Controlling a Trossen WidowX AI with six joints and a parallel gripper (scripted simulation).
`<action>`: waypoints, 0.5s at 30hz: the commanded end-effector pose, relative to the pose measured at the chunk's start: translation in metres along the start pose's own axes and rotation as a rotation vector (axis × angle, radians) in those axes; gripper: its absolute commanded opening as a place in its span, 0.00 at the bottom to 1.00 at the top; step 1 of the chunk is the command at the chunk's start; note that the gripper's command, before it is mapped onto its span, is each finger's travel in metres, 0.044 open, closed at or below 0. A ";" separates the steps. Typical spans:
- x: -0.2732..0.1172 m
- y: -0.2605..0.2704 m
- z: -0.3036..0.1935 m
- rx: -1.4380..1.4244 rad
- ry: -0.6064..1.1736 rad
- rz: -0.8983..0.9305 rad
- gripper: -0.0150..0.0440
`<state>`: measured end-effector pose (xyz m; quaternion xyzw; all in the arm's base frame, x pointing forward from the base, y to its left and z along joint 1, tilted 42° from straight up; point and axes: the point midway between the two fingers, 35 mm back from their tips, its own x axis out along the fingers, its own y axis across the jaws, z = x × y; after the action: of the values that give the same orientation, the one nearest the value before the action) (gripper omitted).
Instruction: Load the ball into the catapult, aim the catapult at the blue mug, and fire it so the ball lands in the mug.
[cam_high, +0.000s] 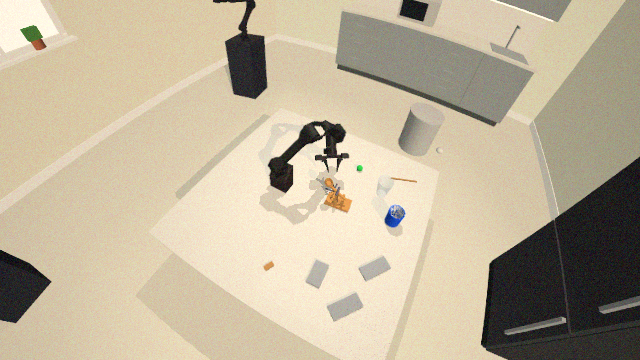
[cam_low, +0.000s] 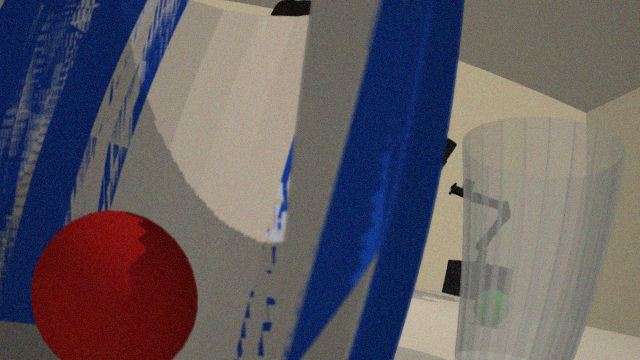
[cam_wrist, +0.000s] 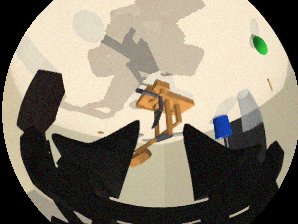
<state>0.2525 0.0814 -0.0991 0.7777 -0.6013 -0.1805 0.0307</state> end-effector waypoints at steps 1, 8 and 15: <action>-0.002 -0.014 -0.003 0.112 -0.061 0.000 0.79; -0.001 -0.041 -0.009 0.311 -0.164 0.013 1.00; 0.002 -0.066 -0.019 0.498 -0.255 0.026 1.00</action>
<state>0.3082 0.0922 -0.1011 0.7368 -0.6338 -0.1340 -0.1935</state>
